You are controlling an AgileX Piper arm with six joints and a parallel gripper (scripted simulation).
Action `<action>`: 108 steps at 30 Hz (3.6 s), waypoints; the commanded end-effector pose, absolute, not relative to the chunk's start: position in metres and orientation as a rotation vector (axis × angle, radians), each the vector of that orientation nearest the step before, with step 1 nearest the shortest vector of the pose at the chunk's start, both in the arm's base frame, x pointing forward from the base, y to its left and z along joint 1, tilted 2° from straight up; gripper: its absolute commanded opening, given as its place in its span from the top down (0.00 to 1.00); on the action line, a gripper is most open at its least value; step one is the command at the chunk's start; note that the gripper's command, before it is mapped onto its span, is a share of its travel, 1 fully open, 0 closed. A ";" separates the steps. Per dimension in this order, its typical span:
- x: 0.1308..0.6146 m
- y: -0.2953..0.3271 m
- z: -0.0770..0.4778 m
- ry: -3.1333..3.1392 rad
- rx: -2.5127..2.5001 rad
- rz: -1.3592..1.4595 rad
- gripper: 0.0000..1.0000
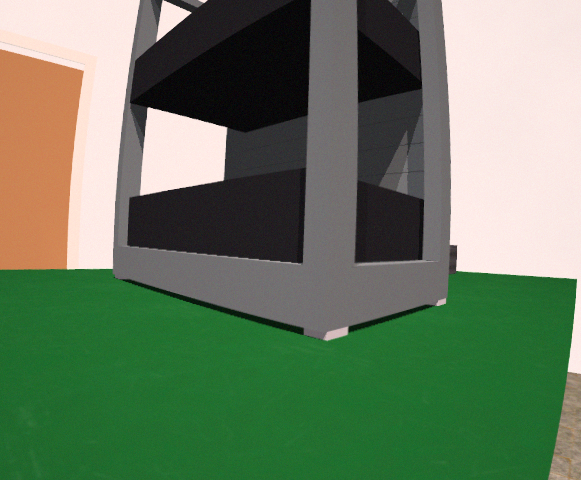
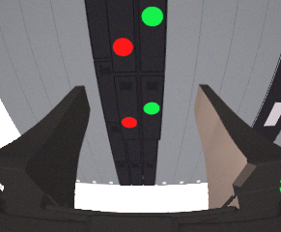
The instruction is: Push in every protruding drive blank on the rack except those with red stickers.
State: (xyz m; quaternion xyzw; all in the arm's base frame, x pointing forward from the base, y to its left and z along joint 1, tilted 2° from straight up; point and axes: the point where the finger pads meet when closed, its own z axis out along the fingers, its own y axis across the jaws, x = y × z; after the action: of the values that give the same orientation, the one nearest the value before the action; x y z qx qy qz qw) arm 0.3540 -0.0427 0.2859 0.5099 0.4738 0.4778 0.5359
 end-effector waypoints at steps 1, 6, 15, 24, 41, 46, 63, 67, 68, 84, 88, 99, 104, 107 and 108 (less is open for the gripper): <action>0.351 -0.049 0.287 1.130 1.208 1.147 0.00; 0.347 -0.062 0.287 1.130 1.208 1.147 0.00; 0.341 -0.078 0.287 1.130 1.207 1.147 0.00; 0.337 -0.090 0.286 1.117 1.205 1.140 0.00; 0.337 -0.091 0.286 1.115 1.204 1.139 0.00; 0.337 -0.091 0.286 1.115 1.204 1.139 0.00; 0.337 -0.091 0.286 1.115 1.204 1.139 0.00; 0.337 -0.091 0.286 1.115 1.204 1.139 0.00; 0.337 -0.091 0.286 1.115 1.204 1.139 0.00; 0.337 -0.091 0.286 1.115 1.204 1.139 0.00; 0.337 -0.091 0.286 1.115 1.204 1.139 1.00; 0.337 -0.091 0.286 1.115 1.204 1.139 1.00; 0.337 -0.091 0.286 1.115 1.204 1.139 1.00; 0.337 -0.091 0.286 1.115 1.204 1.139 1.00; 0.337 -0.091 0.286 1.115 1.204 1.139 1.00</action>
State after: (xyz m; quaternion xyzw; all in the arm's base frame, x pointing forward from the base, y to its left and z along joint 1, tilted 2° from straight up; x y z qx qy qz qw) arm 0.3367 -0.0908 0.2881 0.5049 0.4688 0.4795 0.5436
